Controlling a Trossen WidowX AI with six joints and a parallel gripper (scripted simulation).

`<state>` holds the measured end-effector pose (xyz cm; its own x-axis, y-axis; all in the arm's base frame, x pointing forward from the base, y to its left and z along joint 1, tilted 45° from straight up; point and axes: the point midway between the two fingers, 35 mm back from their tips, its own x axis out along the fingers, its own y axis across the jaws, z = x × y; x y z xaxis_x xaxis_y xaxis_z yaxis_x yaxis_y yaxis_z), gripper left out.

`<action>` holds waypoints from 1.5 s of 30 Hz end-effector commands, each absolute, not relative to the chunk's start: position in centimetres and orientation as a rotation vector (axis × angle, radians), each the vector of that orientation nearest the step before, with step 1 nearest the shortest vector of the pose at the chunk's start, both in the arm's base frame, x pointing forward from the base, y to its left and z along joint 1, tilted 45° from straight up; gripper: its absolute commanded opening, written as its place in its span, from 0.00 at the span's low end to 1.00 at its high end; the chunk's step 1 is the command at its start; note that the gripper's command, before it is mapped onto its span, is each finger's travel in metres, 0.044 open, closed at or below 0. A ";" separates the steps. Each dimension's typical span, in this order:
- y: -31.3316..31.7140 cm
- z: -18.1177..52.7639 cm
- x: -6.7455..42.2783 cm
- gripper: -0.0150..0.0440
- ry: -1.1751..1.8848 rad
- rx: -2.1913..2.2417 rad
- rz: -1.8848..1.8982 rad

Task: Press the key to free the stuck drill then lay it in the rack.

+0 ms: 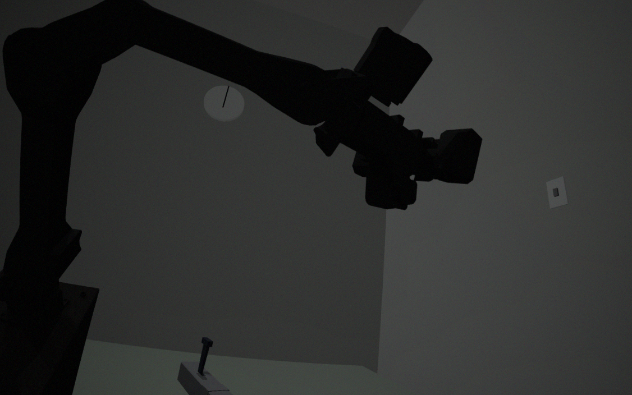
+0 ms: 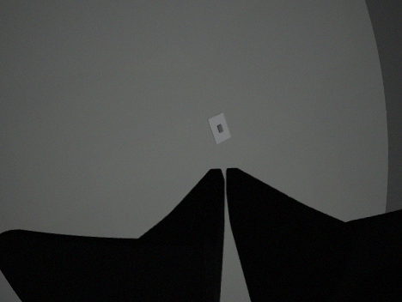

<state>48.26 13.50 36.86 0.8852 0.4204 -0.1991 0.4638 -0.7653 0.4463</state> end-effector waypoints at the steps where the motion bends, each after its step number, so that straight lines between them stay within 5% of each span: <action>1: 15.5 30.2 48.5 0.25 0.669 2.304 -0.283; 19: 18.1 3.1 36.3 0.25 1.130 0.507 -0.535; 30: 12.7 -3.3 24.9 0.25 1.474 -0.998 -0.216; 45: 12.5 -3.5 24.8 0.25 1.478 -1.019 -0.209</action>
